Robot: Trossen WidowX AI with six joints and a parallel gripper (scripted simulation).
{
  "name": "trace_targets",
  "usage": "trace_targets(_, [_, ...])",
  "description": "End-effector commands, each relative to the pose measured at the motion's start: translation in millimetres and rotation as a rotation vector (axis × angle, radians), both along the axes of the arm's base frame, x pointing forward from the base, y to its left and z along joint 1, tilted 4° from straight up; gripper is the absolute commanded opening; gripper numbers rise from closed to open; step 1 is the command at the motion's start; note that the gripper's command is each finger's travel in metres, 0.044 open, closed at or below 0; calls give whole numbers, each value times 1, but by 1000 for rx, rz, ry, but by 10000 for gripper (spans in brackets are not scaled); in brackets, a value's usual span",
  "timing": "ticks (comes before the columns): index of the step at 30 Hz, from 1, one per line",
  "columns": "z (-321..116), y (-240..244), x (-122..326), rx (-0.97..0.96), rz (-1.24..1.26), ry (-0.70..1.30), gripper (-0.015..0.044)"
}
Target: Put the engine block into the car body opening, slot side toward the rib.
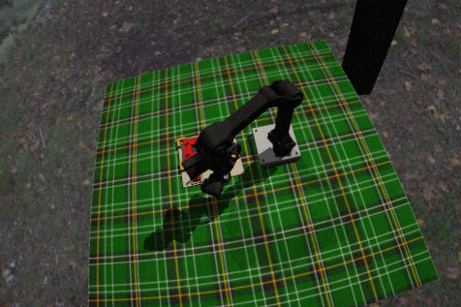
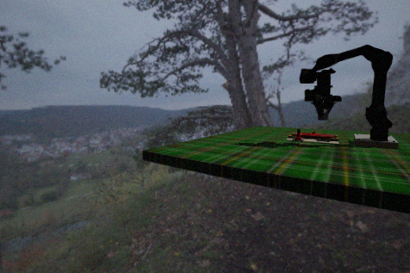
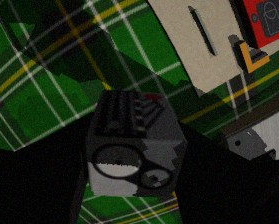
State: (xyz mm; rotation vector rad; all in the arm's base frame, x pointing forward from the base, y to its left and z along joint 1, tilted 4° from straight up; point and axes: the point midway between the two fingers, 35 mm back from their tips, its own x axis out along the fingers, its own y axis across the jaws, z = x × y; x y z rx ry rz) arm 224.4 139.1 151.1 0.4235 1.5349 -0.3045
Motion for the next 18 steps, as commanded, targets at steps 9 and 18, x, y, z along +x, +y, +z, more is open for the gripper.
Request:
trace_targets(9, [-3,1,-1,-2,393,-27,0])
trace_targets(18, [-4,1,0,-8,703,-50,0])
